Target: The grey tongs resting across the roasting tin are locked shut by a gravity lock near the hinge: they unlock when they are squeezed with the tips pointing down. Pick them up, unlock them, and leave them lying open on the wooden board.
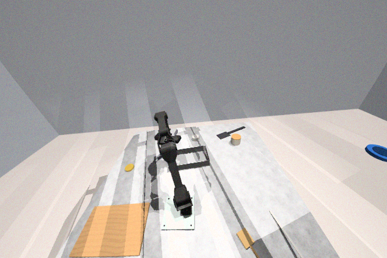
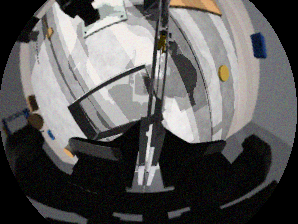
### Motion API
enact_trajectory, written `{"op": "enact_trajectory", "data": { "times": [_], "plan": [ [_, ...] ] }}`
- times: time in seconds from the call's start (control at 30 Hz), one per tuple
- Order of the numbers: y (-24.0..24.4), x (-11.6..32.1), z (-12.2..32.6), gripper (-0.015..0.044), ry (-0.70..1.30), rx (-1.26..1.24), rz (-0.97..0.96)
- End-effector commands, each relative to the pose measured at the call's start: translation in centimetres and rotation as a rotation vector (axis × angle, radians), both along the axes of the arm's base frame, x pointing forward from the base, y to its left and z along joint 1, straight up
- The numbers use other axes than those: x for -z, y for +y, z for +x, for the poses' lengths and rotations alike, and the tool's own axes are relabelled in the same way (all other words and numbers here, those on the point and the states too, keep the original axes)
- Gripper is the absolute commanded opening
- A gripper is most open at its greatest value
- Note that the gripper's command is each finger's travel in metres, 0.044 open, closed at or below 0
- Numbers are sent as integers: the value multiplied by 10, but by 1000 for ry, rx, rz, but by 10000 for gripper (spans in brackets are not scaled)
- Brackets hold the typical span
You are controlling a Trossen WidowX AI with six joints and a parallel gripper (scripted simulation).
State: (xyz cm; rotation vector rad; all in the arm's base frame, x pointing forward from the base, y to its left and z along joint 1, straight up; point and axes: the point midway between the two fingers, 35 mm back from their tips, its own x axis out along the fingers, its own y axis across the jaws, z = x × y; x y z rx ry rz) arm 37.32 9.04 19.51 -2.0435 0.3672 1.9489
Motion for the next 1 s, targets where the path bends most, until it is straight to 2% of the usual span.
{"op": "enact_trajectory", "data": {
  "times": [0.0, 0.8, 0.97],
  "plan": [
    [29, 0, -8, -150, 3, 54, 3],
    [164, -1, -84, -150, 23, 314, 31],
    [171, -2, -90, -150, 25, 330, 33]
  ]
}}
